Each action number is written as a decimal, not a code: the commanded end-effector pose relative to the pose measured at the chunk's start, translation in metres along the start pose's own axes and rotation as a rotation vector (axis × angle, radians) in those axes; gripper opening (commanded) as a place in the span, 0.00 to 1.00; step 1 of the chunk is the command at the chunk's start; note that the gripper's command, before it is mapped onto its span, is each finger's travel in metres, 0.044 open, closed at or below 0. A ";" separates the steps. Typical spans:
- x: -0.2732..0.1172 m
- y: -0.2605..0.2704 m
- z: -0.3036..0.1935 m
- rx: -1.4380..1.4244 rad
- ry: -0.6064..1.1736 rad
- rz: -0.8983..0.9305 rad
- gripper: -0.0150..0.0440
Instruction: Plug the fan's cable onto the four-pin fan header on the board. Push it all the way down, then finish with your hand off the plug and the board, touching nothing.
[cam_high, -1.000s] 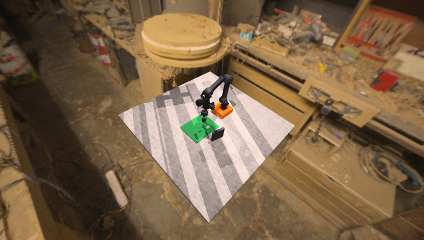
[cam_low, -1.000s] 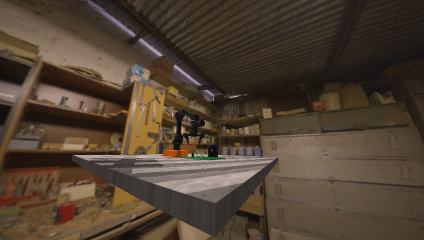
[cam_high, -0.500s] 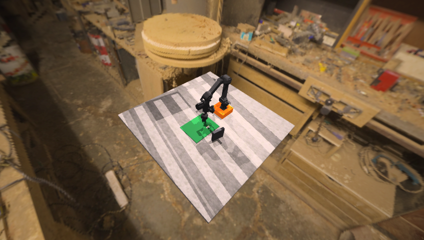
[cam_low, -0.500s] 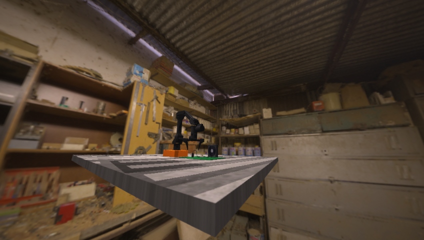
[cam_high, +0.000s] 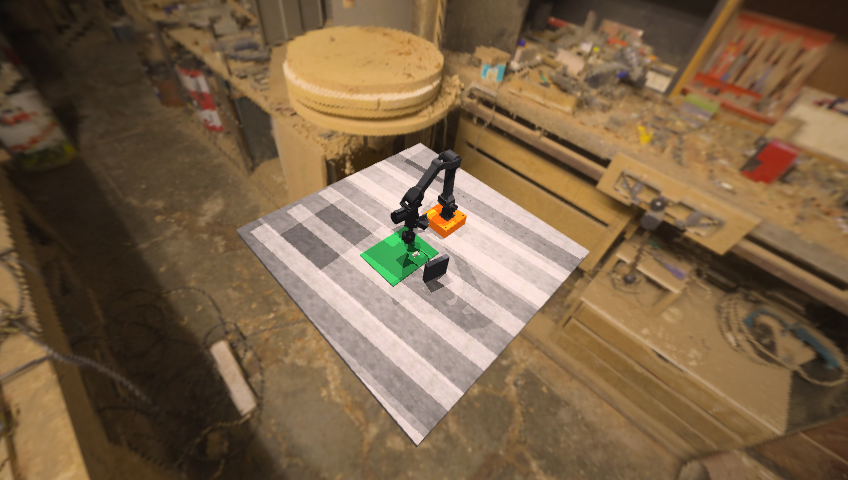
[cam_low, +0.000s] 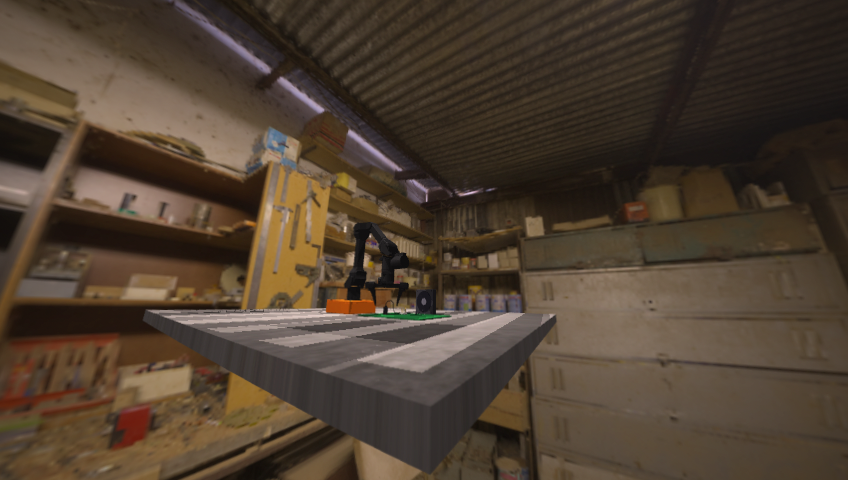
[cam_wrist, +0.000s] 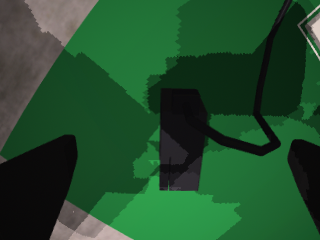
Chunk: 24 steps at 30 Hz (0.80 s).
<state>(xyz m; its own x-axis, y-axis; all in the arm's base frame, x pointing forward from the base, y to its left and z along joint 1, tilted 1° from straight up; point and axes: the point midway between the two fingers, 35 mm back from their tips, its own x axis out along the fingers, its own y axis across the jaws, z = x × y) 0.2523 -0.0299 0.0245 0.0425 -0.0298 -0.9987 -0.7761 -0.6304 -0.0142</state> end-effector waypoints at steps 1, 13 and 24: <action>0.008 0.001 0.002 -0.004 -0.009 0.000 1.00; 0.016 0.001 0.001 0.000 -0.002 0.003 0.96; 0.016 0.001 0.001 0.000 -0.002 0.003 0.60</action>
<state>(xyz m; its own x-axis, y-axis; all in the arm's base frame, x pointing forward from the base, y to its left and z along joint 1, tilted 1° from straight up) 0.2511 -0.0301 0.0080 0.0388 -0.0294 -0.9988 -0.7762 -0.6304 -0.0116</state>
